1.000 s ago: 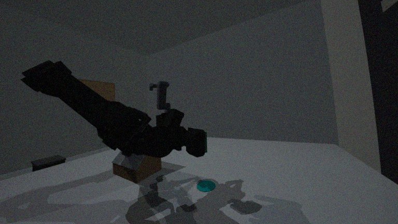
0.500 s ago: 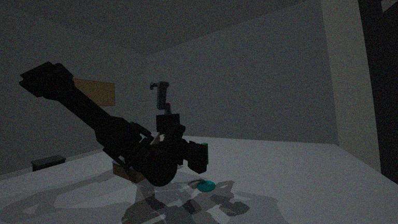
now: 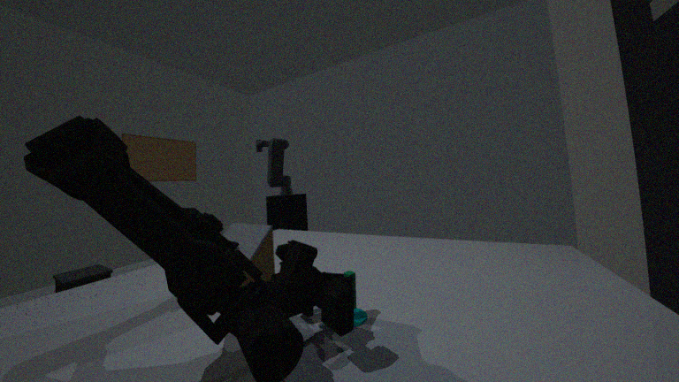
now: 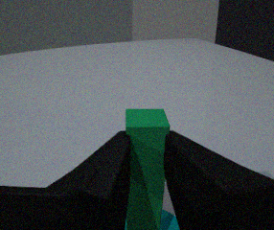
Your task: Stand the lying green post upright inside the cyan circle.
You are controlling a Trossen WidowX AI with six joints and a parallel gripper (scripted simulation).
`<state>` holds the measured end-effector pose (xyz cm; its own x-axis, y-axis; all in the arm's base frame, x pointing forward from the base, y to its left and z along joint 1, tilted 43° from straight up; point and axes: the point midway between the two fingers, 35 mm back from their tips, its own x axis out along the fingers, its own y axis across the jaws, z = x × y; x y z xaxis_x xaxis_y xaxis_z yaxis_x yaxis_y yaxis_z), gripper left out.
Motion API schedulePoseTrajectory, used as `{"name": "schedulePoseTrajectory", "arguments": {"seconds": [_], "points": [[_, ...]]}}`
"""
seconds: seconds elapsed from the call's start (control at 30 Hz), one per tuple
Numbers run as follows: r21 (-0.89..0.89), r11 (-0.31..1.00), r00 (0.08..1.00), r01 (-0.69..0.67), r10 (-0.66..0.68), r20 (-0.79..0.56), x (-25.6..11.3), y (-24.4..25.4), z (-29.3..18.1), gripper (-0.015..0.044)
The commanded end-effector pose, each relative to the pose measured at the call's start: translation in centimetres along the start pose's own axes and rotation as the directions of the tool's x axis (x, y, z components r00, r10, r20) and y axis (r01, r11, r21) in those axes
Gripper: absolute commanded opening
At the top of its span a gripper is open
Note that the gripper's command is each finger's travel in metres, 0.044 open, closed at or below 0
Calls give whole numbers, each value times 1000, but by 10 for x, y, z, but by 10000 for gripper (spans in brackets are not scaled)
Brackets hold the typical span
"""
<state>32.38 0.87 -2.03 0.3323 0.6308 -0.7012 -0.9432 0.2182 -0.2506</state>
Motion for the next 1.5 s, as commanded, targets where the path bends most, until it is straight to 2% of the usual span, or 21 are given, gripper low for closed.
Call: {"name": "schedulePoseTrajectory", "arguments": {"seconds": [0.0,0.4,0.87,0.9,1.33,1.47], "points": [[2,1000,1000,1,-1,-2,2,-2,-14,23],[3,1000,1000,1,-1,-2,2,-2,-15,23],[3,1000,1000,1,-1,-2,2,-2,-15,390],[3,1000,1000,1,-1,-2,2,-2,-15,400],[-6,1000,1000,6,-6,9,-7,-2,69,400],[-6,1000,1000,6,-6,11,-8,-1,73,400]]}}
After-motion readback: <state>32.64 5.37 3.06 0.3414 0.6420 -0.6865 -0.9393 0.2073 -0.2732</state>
